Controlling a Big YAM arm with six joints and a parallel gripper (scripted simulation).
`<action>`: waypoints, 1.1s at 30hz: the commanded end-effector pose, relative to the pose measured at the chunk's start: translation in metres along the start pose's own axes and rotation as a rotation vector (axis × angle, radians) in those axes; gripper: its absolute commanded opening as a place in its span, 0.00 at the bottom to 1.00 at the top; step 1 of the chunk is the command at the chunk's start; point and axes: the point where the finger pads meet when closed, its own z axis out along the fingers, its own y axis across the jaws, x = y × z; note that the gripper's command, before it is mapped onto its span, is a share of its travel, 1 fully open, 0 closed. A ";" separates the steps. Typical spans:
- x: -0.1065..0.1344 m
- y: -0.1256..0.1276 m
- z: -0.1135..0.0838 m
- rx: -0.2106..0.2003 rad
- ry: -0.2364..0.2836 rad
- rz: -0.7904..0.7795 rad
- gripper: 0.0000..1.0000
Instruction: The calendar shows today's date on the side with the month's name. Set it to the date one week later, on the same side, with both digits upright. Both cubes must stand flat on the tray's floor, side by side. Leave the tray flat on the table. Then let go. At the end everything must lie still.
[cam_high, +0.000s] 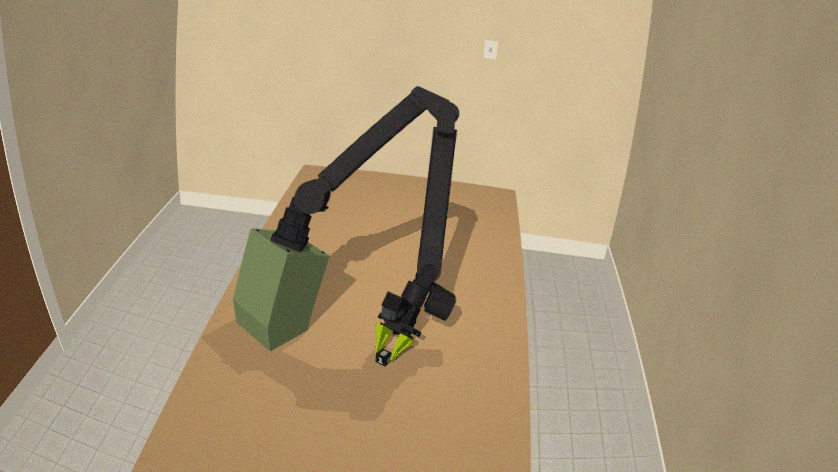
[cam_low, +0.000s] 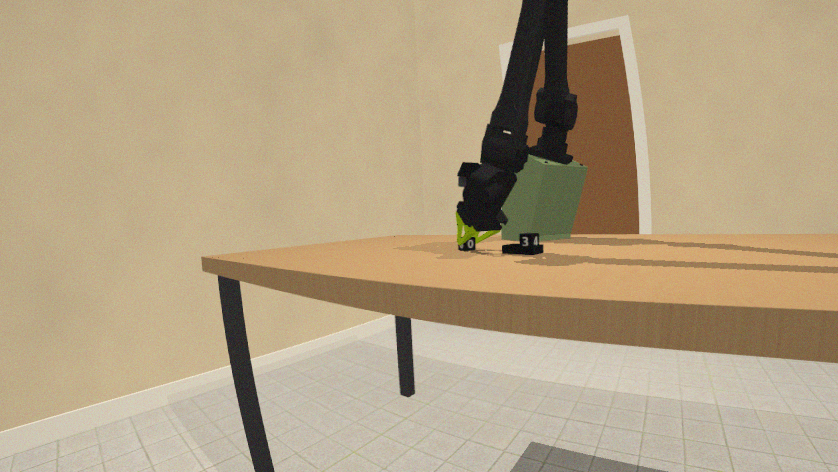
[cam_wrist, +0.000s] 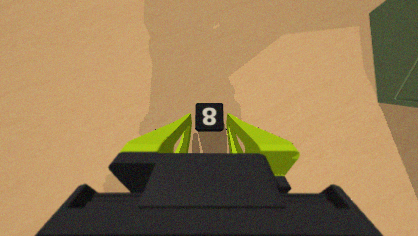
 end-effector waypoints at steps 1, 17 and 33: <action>0.005 0.000 -0.001 -0.008 0.002 -0.003 0.44; 0.005 0.000 -0.001 -0.008 0.002 -0.004 0.25; 0.005 0.000 -0.001 -0.008 0.002 -0.003 0.25</action>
